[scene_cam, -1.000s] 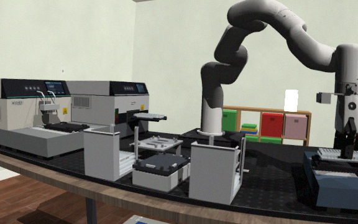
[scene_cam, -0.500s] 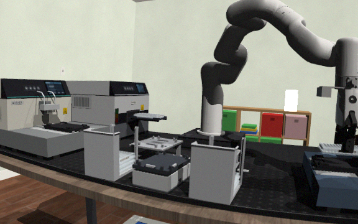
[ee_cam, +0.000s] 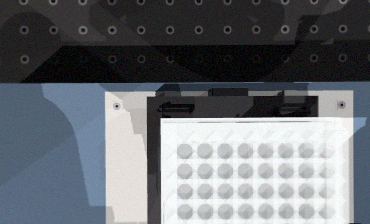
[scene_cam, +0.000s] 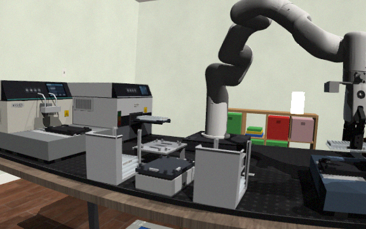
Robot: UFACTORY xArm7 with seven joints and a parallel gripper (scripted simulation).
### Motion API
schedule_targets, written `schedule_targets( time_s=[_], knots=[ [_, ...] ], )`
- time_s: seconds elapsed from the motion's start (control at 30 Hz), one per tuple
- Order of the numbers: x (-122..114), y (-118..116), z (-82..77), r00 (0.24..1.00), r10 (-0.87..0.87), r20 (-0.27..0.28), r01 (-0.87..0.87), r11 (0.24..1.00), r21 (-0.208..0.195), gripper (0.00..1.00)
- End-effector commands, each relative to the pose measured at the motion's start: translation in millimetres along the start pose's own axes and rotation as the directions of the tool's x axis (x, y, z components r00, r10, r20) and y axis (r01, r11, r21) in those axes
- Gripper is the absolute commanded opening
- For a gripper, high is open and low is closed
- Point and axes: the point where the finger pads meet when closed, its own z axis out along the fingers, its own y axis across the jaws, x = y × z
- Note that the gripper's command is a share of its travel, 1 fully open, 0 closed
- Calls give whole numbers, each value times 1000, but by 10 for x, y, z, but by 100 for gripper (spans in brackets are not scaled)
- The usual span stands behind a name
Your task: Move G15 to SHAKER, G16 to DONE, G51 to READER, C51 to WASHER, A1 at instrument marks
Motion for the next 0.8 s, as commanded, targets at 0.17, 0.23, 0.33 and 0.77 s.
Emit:
schedule_targets(
  time_s=[0.17,0.23,0.33,0.77],
  knots=[
    [-13,-11,-137,1000,0,5,0,1000,4,0],
    [-13,-11,-164,1000,0,5,0,1000,4,0],
    [-13,-11,-204,1000,0,5,0,1000,4,0],
    [-12,-11,-351,1000,0,5,0,1000,4,0]
  ],
)
